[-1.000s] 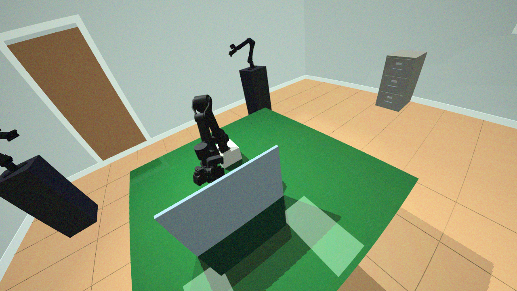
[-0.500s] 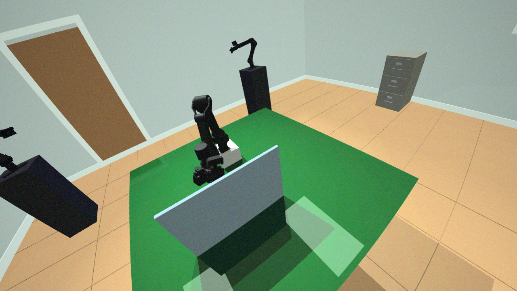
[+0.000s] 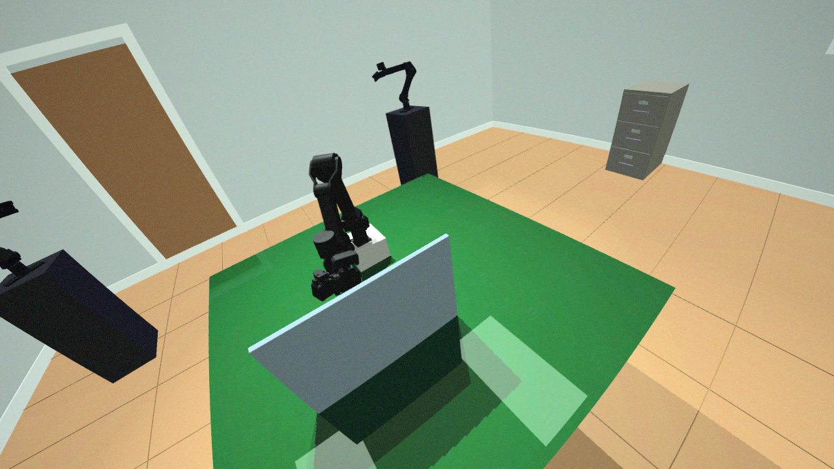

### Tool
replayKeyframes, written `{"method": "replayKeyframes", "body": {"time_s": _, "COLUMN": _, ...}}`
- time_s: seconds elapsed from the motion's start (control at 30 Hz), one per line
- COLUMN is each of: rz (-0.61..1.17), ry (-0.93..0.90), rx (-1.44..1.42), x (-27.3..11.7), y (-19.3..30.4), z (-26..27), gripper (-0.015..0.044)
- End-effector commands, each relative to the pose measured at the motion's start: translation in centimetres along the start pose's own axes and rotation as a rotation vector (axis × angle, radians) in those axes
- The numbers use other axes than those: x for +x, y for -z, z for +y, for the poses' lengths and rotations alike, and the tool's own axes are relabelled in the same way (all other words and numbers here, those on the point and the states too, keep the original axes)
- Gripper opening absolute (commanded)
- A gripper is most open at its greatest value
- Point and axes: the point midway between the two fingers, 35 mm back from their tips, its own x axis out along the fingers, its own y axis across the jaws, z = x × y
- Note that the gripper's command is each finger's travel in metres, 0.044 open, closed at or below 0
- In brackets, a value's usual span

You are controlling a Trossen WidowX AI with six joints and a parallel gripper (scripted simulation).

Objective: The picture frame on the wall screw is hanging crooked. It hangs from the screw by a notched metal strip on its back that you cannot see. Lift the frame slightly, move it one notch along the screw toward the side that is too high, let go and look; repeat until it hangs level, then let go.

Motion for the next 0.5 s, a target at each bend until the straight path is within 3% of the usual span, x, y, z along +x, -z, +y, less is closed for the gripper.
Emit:
{"method": "replayKeyframes", "body": {"time_s": 0.0, "rz": 0.001, "ry": -0.001, "rx": 0.036, "x": 0.00, "y": -0.01, "z": -0.04, "gripper": 0.0000}}
{"method": "replayKeyframes", "body": {"time_s": 0.47, "rz": 0.001, "ry": 0.000, "rx": 0.107, "x": 0.00, "y": -0.02, "z": -0.12, "gripper": 0.0000}}
